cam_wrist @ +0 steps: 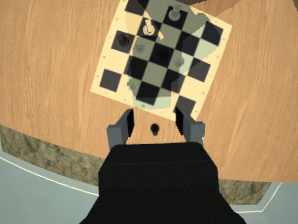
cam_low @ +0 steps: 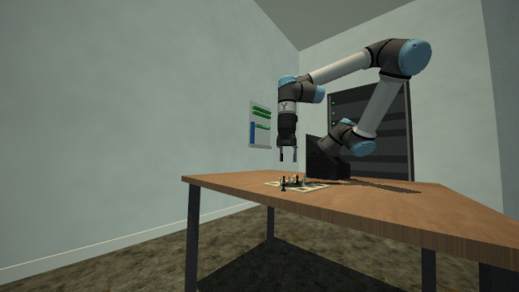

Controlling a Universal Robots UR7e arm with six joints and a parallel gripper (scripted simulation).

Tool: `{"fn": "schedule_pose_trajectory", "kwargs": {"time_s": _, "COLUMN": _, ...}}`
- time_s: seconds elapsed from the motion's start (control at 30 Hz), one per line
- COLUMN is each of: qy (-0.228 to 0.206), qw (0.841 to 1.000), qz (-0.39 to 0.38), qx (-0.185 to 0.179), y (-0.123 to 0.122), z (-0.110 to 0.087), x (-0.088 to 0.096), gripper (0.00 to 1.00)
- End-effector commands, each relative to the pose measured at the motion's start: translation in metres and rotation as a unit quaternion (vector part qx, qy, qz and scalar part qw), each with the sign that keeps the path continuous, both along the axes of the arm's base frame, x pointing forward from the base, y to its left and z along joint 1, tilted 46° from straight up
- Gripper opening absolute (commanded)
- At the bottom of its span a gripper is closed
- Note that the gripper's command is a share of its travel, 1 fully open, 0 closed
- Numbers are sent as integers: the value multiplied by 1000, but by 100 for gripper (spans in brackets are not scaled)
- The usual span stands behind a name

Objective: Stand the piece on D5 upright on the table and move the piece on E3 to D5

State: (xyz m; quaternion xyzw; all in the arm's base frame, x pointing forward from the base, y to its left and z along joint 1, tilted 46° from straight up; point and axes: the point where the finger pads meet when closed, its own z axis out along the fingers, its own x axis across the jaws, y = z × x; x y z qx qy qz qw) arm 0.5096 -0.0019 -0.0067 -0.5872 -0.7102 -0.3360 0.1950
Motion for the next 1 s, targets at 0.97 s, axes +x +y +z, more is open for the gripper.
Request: {"fn": "schedule_pose_trajectory", "kwargs": {"time_s": 0.97, "qy": 483, "qw": 725, "qz": -484, "qx": 79, "y": 5, "z": -5, "x": -129, "gripper": 100}}
